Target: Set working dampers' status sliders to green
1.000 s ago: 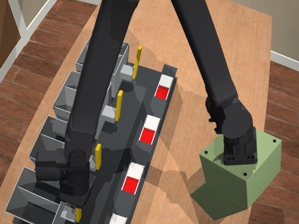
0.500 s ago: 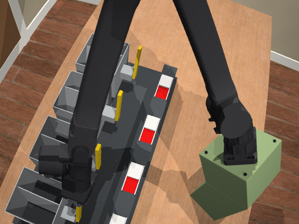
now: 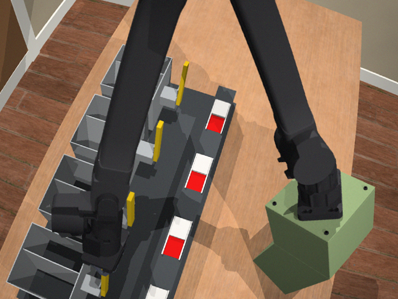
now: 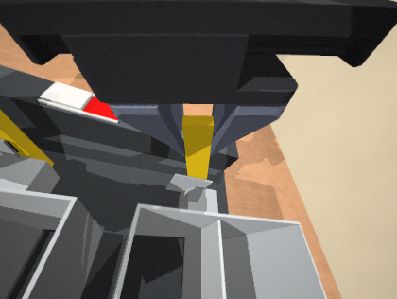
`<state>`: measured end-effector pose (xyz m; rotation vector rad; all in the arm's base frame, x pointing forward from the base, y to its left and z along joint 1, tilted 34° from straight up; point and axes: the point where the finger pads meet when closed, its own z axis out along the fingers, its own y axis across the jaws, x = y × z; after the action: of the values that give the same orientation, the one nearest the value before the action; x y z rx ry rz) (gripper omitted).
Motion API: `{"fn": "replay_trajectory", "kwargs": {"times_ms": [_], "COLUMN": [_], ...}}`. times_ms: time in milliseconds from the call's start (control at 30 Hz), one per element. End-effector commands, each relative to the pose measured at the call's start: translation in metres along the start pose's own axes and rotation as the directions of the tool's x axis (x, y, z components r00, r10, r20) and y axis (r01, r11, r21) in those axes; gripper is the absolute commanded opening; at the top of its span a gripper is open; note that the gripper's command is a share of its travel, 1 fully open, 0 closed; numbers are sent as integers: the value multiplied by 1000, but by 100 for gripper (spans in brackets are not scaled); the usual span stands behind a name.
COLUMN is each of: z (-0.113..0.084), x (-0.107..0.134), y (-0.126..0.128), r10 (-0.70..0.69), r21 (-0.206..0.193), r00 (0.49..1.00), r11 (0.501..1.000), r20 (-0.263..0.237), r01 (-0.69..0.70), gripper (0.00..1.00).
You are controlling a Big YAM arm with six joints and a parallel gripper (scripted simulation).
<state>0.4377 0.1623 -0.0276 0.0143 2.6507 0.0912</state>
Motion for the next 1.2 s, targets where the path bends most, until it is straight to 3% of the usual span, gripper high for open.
{"fn": "replay_trajectory", "kwargs": {"times_ms": [0, 100, 600, 933, 1167], "z": [7, 7, 7, 7, -8], "x": [0, 0, 2, 2, -4], "y": [-6, -6, 0, 0, 4], "r10": [-1, -1, -10, -10, -9], "r21": [-2, -2, -7, -6, -15], "r00": [1000, 1000, 1000, 1000, 1000], "r11": [1000, 1000, 1000, 1000, 1000], "r20": [7, 7, 7, 7, 22], "r01": [1, 1, 10, 10, 10], "gripper": [17, 17, 36, 36, 36]}}
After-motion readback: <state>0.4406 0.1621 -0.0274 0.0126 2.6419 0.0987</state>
